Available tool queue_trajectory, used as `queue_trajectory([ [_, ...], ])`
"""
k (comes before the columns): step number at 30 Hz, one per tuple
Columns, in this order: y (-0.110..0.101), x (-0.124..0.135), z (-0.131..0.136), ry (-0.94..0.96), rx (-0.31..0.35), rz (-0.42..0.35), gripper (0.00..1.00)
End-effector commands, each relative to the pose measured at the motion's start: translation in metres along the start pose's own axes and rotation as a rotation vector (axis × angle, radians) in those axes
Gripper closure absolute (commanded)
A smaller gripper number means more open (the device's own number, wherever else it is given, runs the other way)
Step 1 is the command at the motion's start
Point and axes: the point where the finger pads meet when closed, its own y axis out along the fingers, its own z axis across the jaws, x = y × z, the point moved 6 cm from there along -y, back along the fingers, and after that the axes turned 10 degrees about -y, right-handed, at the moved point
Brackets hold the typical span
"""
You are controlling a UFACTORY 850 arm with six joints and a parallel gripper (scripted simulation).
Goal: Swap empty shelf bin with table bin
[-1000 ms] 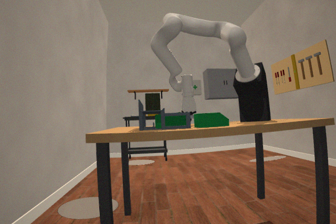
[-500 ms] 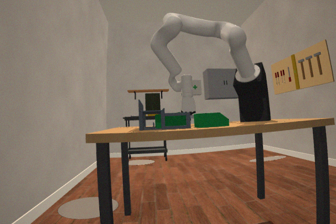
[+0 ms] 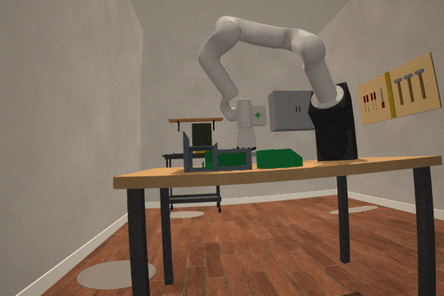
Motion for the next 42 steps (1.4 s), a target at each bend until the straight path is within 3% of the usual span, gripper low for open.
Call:
queue_trajectory([
  [1,0.000,-0.001,-0.005,0.000,-0.001,0.000,1.00],
  [42,0.000,-0.008,-0.044,0.000,-0.001,0.000,1.00],
])
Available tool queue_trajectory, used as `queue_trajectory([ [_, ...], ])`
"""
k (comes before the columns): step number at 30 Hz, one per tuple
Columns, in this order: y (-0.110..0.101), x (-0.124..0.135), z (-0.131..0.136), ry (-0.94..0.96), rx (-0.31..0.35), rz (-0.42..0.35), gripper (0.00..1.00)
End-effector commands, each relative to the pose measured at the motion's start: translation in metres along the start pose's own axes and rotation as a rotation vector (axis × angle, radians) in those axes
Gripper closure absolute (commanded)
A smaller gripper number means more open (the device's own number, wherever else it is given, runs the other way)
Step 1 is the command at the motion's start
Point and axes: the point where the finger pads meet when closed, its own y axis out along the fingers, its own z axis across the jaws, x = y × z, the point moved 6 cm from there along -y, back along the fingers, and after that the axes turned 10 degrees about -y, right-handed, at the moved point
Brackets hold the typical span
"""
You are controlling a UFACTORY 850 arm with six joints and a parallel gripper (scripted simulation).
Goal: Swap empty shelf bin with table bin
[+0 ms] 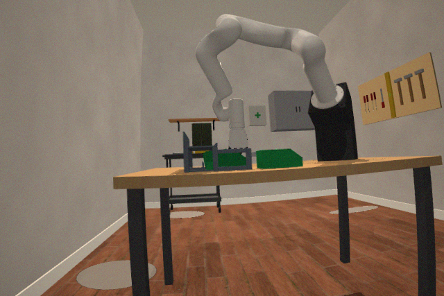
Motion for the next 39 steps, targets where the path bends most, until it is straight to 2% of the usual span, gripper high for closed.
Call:
queue_trajectory([
  [1,0.000,0.000,-0.001,0.000,-0.001,0.001,1.00],
  [25,-0.001,0.000,-0.001,0.000,-0.001,0.001,1.00],
  [39,-0.012,0.002,0.010,0.000,-0.001,0.001,1.00],
])
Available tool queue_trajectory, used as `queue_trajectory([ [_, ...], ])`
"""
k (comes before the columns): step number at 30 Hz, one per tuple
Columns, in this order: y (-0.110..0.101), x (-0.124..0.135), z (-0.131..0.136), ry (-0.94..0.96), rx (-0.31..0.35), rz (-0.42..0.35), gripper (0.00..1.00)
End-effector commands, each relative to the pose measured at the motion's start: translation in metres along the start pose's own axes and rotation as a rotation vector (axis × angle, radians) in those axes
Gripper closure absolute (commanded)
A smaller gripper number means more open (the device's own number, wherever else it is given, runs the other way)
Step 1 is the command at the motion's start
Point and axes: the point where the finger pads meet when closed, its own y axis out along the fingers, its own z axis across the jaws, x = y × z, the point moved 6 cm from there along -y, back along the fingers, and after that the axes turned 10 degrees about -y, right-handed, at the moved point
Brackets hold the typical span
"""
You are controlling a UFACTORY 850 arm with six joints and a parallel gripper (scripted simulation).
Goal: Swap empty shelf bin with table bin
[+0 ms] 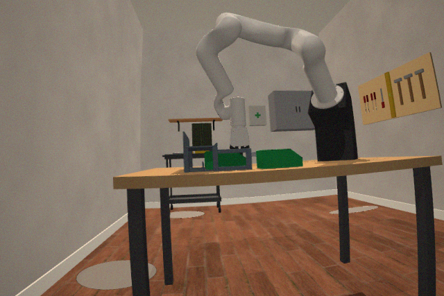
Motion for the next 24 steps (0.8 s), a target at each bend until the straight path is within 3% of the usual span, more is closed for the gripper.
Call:
queue_trajectory([
  [1,-0.004,0.000,0.004,0.000,0.000,0.001,1.00],
  [17,-0.012,0.002,0.010,0.000,0.000,0.001,1.00],
  [24,-0.053,0.002,0.010,0.000,0.000,0.001,1.00],
])
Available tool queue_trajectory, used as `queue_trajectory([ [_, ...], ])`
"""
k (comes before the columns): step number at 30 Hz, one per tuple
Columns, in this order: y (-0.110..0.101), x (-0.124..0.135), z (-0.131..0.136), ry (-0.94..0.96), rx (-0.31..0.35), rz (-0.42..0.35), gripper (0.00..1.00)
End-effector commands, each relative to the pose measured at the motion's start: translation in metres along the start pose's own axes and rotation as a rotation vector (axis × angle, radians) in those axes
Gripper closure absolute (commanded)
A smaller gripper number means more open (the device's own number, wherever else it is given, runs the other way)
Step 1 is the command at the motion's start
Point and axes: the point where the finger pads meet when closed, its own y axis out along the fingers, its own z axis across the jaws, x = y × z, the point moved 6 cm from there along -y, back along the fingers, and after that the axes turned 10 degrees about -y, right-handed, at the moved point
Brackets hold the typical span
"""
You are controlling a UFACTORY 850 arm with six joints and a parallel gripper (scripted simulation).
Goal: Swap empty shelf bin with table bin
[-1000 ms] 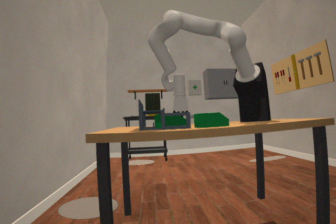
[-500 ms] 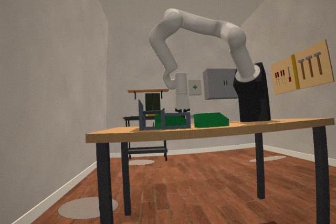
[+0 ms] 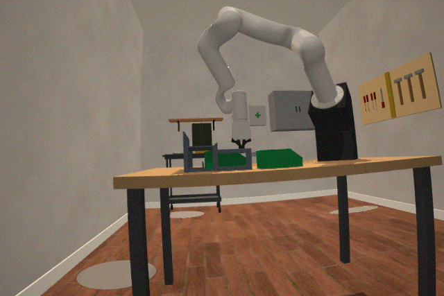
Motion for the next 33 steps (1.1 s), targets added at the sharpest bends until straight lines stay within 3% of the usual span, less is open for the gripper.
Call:
queue_trajectory([
  [1,-0.024,0.000,-0.001,0.000,-0.001,0.000,1.00],
  [5,-0.036,0.000,-0.001,0.000,-0.001,0.000,1.00],
  [33,-0.036,0.000,-0.001,0.000,-0.001,0.000,1.00],
])
